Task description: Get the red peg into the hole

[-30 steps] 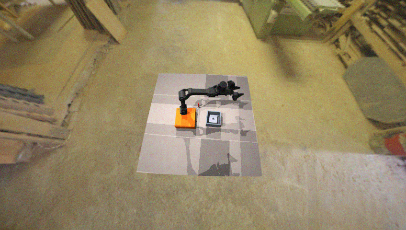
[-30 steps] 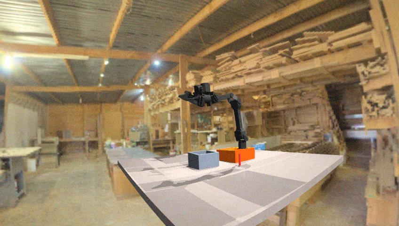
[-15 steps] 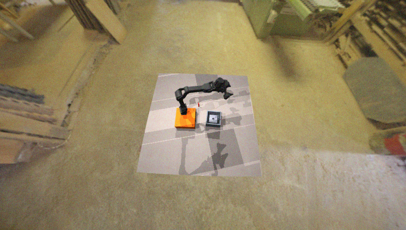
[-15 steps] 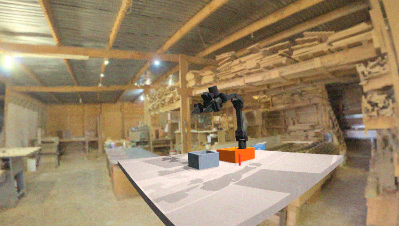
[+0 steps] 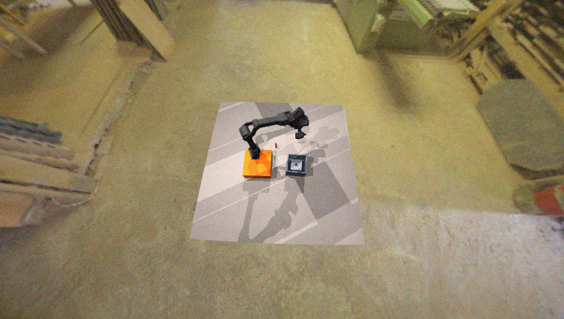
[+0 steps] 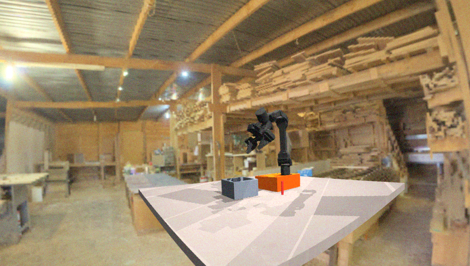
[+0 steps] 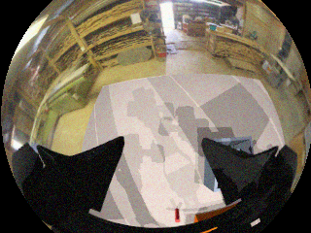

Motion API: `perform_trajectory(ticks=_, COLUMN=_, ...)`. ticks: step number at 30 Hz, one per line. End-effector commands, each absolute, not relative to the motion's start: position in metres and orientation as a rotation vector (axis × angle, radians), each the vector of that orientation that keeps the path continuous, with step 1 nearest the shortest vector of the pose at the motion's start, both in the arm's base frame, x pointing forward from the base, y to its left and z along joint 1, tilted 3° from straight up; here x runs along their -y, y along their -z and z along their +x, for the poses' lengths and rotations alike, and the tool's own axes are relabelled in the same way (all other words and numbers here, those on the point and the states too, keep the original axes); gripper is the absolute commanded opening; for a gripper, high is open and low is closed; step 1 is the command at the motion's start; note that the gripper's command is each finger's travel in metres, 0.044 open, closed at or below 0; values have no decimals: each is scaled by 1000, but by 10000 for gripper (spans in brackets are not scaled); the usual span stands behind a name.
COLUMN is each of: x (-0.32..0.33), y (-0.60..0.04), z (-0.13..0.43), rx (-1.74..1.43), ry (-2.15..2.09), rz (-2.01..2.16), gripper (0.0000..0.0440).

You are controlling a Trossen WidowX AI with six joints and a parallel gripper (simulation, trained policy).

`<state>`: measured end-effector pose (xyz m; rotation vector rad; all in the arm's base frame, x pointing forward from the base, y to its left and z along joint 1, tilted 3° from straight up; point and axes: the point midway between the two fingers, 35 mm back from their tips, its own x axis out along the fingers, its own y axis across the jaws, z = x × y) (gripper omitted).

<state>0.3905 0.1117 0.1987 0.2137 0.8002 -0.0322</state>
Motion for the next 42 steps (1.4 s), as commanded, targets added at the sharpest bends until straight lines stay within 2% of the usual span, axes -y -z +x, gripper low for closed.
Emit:
perform_trajectory(ticks=1, x=-116, y=-174, z=362, rx=-921, ry=90, rz=261, gripper=440)
perform_trajectory(ticks=22, x=-109, y=-95, z=220, rx=-1376, ry=566, rz=404, gripper=434)
perform_trajectory(ticks=42, x=-94, y=-25, z=188, rx=-1410, ry=855, rz=495, gripper=404)
